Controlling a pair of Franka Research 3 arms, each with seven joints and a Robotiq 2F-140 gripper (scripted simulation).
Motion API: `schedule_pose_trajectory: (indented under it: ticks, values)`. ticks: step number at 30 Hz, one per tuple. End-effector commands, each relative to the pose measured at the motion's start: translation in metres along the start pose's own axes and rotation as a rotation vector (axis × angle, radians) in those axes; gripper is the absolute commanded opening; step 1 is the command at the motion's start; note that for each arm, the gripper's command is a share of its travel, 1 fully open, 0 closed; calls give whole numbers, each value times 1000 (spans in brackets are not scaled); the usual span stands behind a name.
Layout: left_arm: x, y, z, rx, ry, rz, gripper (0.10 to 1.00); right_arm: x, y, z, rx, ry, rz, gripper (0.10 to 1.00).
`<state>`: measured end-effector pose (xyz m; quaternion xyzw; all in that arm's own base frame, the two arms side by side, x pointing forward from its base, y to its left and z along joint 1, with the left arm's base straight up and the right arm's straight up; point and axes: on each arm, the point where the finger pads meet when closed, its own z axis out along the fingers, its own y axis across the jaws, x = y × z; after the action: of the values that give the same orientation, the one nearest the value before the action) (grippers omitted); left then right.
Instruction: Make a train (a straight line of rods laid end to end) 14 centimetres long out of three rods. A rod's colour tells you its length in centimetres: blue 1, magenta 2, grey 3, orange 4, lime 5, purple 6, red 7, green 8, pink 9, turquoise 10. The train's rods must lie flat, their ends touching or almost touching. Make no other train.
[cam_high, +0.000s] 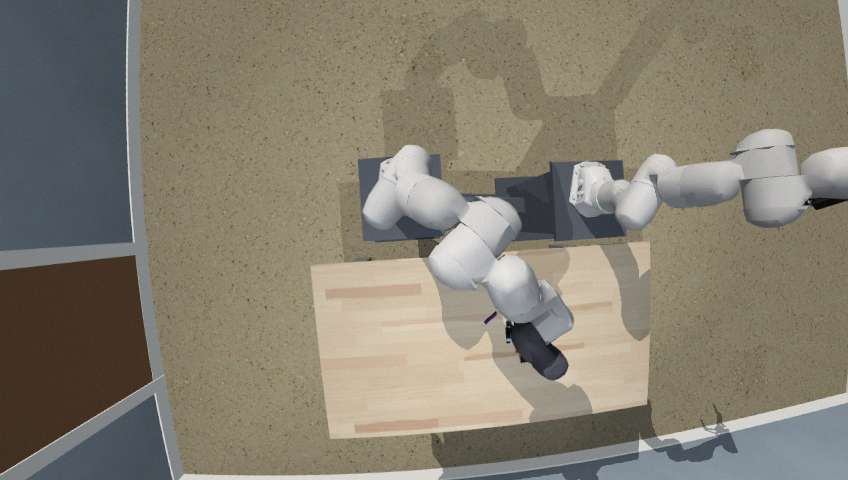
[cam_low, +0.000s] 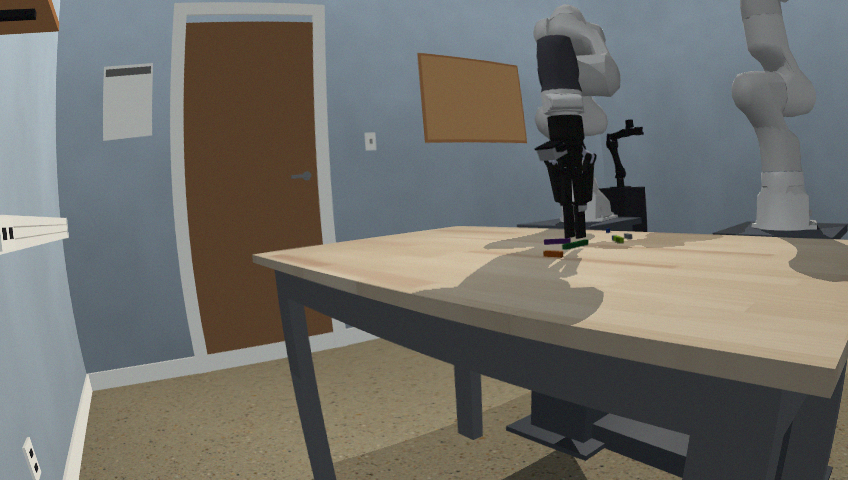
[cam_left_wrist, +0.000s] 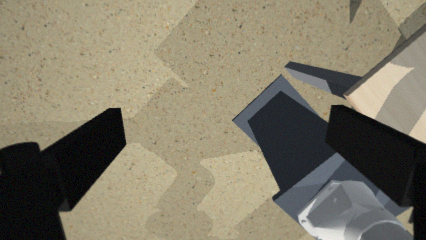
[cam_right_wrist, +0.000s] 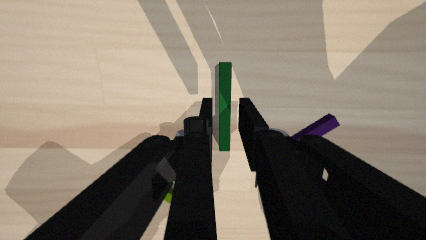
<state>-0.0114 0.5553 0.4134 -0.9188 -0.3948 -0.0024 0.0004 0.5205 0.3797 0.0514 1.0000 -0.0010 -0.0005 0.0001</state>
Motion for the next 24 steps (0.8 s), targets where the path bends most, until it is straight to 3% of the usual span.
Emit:
schedule_pose_trajectory:
  ticks: [1,24]
  values:
    - [-2,0,0,1,-5,3,1000,1,0,1,0,1,-6,231]
    - [-2,0,0,1,-5,3,1000,1,0,4,0,1,-6,231]
